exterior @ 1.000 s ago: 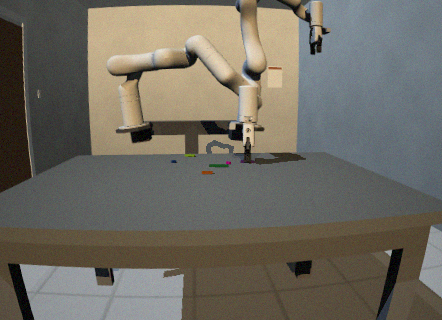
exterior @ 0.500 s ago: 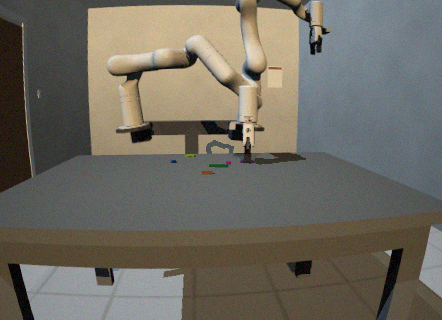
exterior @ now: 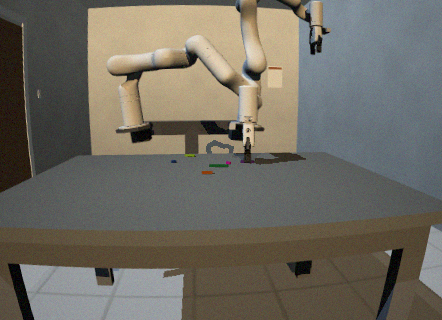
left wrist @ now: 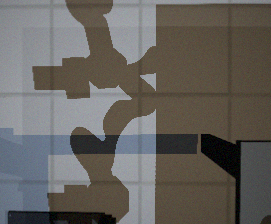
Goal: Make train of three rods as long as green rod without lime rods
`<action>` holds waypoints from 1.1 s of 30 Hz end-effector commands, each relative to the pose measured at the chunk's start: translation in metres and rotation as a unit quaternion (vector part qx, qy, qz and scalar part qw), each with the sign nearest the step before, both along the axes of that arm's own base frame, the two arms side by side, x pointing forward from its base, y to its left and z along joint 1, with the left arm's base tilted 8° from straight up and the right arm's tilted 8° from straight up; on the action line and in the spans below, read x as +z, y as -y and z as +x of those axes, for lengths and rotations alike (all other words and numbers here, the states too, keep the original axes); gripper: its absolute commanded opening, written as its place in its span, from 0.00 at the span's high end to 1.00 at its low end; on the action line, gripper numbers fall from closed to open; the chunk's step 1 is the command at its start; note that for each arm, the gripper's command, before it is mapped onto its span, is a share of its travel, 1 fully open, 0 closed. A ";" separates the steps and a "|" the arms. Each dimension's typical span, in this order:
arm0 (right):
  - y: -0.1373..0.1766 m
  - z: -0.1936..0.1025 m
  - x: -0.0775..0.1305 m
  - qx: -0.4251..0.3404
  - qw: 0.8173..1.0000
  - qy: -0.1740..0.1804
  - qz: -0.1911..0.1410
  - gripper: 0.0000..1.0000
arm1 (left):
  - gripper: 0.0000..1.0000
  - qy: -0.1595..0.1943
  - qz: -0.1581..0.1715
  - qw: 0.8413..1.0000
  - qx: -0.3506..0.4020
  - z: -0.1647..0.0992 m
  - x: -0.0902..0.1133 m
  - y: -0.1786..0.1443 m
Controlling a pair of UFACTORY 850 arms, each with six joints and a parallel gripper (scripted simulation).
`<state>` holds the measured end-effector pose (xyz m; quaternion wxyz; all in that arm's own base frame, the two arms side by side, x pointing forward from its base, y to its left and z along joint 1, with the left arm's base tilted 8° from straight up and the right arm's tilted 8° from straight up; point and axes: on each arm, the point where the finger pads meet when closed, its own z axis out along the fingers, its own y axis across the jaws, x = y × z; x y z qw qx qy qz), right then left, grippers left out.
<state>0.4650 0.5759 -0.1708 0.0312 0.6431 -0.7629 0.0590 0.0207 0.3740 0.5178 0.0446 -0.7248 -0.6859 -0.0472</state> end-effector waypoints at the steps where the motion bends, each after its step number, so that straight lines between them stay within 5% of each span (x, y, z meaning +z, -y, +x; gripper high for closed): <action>1: -0.002 0.001 0.005 0.000 1.000 0.001 0.001 0.94 | 0.00 0.000 0.001 1.000 0.000 0.000 0.001 0.000; 7: -0.004 0.000 0.020 0.000 1.000 0.001 0.001 0.94 | 0.00 0.000 0.001 1.000 0.000 0.000 0.001 0.000; 19: -0.014 -0.002 0.097 0.000 1.000 0.001 0.001 0.94 | 0.00 0.000 0.001 1.000 0.000 0.000 0.001 0.000; 33: -0.013 -0.001 0.101 0.001 1.000 0.001 0.001 0.94 | 0.00 0.000 0.001 1.000 0.000 0.000 0.001 0.000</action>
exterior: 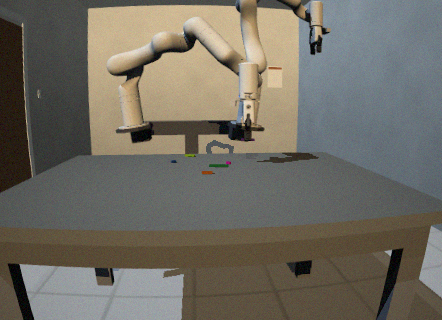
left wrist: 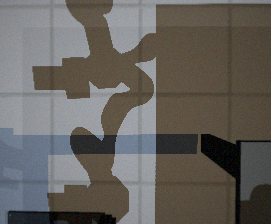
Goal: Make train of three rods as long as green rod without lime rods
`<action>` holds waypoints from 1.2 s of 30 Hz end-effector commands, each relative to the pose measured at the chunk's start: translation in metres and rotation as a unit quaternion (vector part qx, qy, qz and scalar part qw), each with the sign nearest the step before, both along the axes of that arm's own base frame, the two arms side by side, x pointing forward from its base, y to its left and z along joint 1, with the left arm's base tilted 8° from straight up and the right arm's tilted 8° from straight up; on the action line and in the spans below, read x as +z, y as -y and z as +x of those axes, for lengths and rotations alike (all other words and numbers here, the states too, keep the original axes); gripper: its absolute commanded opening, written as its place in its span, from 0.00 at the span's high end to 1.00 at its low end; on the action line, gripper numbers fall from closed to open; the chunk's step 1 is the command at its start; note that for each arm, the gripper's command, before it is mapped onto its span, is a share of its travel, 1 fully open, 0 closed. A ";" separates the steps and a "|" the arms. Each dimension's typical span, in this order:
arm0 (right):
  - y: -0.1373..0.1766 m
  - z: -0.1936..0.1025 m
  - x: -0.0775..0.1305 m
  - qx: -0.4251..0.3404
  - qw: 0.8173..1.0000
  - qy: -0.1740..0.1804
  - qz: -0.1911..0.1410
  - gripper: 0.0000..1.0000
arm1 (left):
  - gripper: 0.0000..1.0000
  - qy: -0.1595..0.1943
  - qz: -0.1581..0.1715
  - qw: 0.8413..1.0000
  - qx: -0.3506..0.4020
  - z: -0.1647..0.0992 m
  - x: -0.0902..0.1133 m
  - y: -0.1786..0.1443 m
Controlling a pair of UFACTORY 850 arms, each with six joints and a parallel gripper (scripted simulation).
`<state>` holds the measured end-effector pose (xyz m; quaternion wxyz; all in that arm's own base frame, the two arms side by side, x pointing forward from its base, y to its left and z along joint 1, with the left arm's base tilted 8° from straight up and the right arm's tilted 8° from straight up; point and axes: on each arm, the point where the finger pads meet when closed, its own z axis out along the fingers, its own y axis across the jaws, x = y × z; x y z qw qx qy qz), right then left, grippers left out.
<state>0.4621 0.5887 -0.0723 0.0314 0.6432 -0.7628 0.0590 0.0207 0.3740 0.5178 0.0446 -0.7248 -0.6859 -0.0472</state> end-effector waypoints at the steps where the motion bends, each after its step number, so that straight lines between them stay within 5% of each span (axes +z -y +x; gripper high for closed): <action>1: 0.003 0.004 0.003 0.004 1.000 0.002 0.001 0.94 | 0.00 0.000 0.001 1.000 0.000 0.000 0.001 0.000; 18: 0.136 0.050 0.018 0.106 0.994 0.006 -0.020 0.94 | 0.00 0.000 0.001 1.000 0.000 0.000 0.001 0.000; 36: 0.272 0.036 0.035 0.214 0.977 -0.014 -0.023 0.94 | 0.00 0.000 0.001 1.000 0.000 0.000 0.001 0.000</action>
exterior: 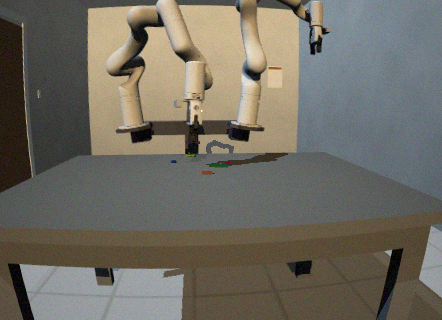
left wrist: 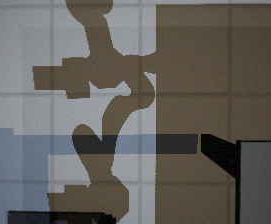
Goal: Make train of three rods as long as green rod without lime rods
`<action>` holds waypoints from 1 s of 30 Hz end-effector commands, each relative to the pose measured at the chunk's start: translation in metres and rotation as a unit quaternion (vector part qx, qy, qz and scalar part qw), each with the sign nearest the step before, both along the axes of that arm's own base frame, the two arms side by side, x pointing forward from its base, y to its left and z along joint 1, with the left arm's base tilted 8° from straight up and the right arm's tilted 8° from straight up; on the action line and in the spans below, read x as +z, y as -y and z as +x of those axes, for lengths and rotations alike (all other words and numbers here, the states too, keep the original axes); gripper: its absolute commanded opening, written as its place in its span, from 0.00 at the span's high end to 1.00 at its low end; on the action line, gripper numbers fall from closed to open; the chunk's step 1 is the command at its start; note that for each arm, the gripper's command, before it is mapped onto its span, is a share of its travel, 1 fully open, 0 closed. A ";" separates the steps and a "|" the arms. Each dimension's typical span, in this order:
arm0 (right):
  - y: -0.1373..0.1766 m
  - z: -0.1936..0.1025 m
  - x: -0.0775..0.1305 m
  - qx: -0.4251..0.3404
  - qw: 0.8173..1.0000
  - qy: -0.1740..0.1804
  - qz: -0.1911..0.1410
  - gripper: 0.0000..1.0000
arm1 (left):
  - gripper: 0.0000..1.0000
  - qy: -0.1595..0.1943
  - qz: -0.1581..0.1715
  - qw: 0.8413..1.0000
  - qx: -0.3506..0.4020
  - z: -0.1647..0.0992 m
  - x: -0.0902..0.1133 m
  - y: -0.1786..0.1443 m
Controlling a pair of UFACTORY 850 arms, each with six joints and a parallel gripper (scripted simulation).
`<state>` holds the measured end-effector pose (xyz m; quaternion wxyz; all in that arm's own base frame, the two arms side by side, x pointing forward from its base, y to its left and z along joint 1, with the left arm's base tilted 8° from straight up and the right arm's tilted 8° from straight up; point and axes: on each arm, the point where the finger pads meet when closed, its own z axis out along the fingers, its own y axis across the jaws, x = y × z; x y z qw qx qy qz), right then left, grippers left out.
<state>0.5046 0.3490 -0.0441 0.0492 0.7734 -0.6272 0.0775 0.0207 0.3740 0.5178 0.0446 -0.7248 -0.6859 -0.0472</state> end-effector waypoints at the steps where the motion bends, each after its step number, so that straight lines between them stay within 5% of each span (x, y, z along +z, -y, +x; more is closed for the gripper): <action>1: 0.039 -0.009 0.008 0.034 0.999 -0.004 0.006 0.94 | 0.00 0.000 0.001 1.000 0.000 0.000 0.001 0.000; 14: 0.123 -0.053 0.021 0.108 0.994 -0.030 0.017 0.94 | 0.00 0.000 0.001 1.000 0.000 0.000 0.001 0.000; 30: 0.126 -0.055 0.021 0.111 0.993 -0.031 0.018 0.94 | 0.00 0.000 0.001 1.000 0.000 0.000 0.001 0.000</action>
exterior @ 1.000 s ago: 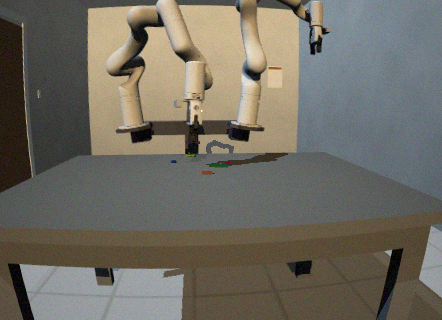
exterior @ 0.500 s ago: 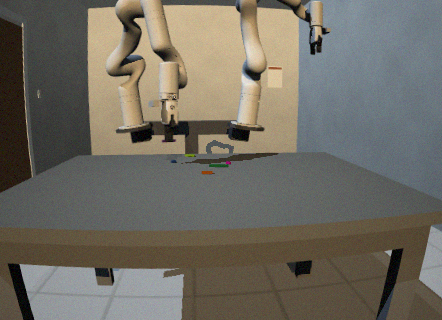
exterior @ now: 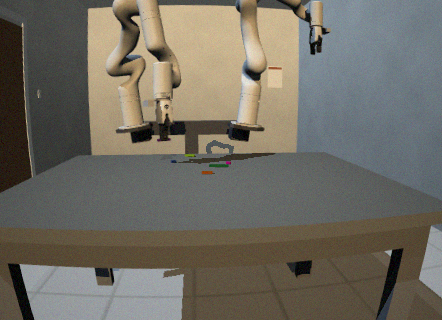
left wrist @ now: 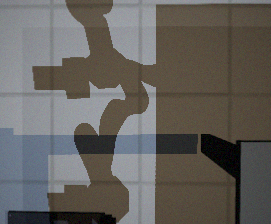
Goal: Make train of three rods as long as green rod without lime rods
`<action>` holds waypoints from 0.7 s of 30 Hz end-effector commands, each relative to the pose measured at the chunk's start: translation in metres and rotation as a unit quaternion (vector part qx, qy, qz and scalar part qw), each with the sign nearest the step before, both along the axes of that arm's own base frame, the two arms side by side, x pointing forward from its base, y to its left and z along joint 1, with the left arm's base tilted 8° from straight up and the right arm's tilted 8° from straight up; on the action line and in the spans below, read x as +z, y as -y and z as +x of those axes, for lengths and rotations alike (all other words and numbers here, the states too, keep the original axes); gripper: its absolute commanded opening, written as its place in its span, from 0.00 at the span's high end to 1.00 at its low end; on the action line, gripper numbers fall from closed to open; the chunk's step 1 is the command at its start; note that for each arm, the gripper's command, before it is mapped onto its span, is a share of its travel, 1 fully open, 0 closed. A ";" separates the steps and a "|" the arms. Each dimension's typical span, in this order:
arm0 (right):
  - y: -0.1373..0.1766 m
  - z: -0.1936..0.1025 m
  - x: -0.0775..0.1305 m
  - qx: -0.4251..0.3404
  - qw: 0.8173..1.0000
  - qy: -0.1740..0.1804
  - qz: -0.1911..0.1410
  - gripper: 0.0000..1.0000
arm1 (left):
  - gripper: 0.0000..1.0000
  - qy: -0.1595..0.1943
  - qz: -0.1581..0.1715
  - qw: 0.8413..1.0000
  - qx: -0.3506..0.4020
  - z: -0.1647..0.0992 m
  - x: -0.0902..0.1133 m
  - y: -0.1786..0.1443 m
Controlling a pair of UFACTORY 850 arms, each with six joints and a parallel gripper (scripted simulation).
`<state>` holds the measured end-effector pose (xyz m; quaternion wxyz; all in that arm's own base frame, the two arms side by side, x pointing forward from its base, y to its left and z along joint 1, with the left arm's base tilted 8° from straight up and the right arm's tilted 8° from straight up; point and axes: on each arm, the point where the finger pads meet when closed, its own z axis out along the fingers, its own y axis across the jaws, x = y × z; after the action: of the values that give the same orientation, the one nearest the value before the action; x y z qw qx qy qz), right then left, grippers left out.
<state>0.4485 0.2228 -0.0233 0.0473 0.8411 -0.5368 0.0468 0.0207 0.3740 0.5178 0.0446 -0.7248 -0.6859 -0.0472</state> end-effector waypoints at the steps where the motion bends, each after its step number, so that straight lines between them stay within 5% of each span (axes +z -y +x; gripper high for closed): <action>1: 0.000 0.001 0.000 0.000 1.000 0.001 0.001 0.94 | 0.00 0.000 0.001 1.000 0.000 0.000 0.001 0.000; 9: 0.001 0.001 -0.011 0.000 1.000 0.001 0.000 0.94 | 0.00 0.000 0.001 1.000 0.000 0.000 0.001 0.000; 21: 0.008 0.002 -0.062 0.000 1.000 0.001 0.000 0.94 | 0.00 0.000 0.001 1.000 0.000 0.000 0.001 0.000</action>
<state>0.4486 0.2162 -0.0692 0.0488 0.8413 -0.5367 0.0429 0.0207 0.3740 0.5178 0.0446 -0.7248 -0.6859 -0.0472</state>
